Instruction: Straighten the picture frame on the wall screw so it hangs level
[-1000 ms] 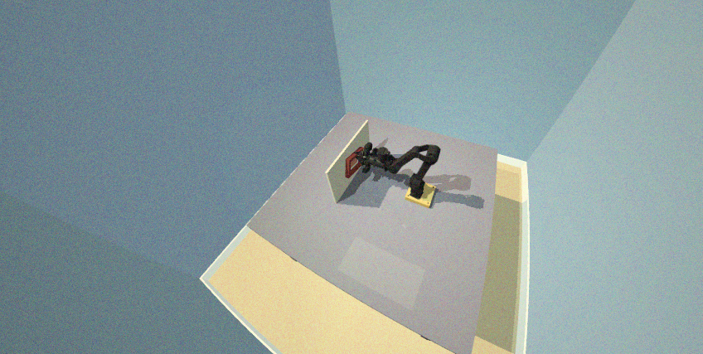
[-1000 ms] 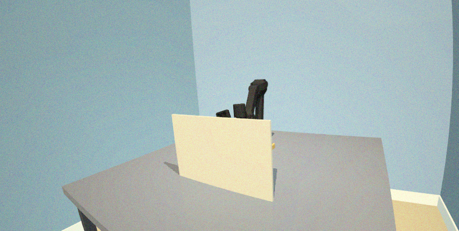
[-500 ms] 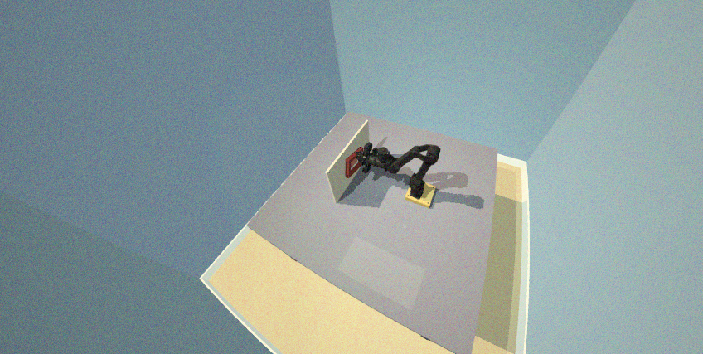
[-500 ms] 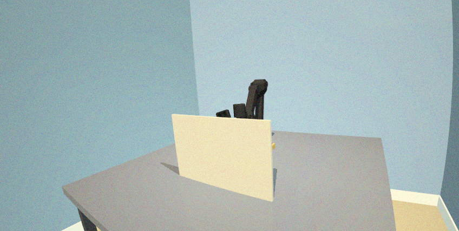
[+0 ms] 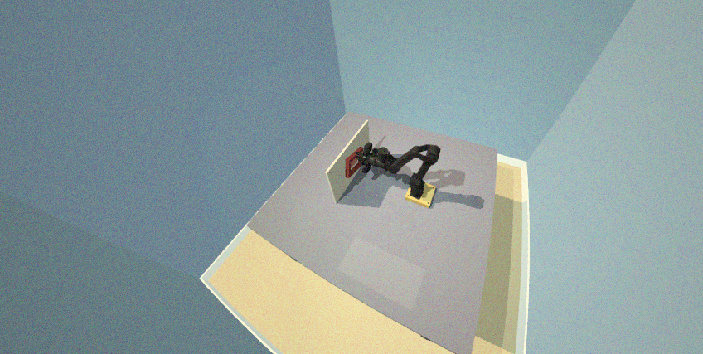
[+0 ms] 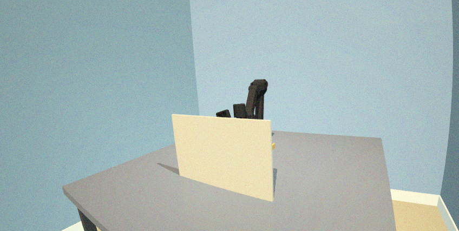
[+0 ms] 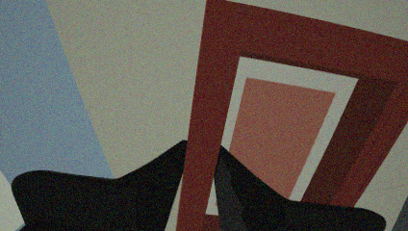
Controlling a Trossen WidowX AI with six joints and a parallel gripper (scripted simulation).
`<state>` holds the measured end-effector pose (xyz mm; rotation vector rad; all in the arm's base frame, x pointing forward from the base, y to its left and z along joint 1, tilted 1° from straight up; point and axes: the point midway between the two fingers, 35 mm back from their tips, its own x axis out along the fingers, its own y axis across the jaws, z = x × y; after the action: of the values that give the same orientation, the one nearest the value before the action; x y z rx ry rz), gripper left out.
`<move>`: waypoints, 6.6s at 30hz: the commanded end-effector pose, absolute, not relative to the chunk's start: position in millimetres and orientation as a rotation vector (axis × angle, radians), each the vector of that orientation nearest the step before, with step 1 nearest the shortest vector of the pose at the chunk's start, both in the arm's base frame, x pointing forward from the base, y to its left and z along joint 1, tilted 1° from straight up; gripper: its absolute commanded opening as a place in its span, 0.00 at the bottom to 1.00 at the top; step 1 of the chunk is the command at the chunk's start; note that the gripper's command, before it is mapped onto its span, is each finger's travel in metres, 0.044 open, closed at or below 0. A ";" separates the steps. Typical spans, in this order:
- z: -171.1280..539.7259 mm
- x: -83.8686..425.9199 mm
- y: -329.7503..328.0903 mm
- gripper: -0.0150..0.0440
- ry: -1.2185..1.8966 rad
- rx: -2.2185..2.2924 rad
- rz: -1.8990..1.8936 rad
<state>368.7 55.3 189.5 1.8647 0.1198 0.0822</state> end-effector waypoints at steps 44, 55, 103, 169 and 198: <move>195.2 367.9 62.8 0.25 0.116 1.869 0.096; 195.5 368.0 62.1 0.25 0.116 1.869 0.096; 186.8 367.7 65.2 0.25 0.128 1.859 0.093; 185.8 367.7 66.3 0.65 0.110 1.573 0.102; 204.4 254.4 63.0 0.69 0.118 1.855 0.069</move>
<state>267.3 59.3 188.3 1.8381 0.1355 0.0629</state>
